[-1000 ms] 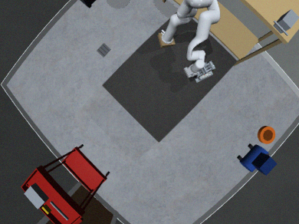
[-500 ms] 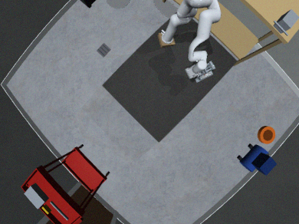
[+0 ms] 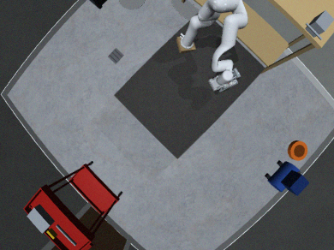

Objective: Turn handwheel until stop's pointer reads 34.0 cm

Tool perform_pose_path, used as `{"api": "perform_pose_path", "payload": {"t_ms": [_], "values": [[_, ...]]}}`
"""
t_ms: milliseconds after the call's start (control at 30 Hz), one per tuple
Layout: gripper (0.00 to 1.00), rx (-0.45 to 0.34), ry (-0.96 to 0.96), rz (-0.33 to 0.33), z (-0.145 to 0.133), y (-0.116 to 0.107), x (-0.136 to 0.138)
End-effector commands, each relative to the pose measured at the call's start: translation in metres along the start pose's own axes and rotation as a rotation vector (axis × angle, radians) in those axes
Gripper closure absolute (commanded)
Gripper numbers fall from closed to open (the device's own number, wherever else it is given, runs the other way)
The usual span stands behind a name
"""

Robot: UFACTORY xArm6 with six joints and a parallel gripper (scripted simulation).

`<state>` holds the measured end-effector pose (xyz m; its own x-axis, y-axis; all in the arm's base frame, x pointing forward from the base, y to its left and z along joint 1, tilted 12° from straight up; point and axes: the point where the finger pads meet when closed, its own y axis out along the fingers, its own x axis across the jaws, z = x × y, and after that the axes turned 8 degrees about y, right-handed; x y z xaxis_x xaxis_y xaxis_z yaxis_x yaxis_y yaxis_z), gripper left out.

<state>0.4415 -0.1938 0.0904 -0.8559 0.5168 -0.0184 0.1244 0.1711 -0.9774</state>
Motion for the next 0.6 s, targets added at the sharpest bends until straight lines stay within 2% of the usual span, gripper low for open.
{"api": "perform_pose_path", "payload": {"t_ms": [0,300,567], "values": [[0.94,0.0,0.0,0.001,-0.001,0.003,-0.006],[0.94,0.0,0.0,0.001,-0.002,0.02,-0.016],[0.94,0.0,0.0,0.001,-0.002,0.035,-0.014]]}}
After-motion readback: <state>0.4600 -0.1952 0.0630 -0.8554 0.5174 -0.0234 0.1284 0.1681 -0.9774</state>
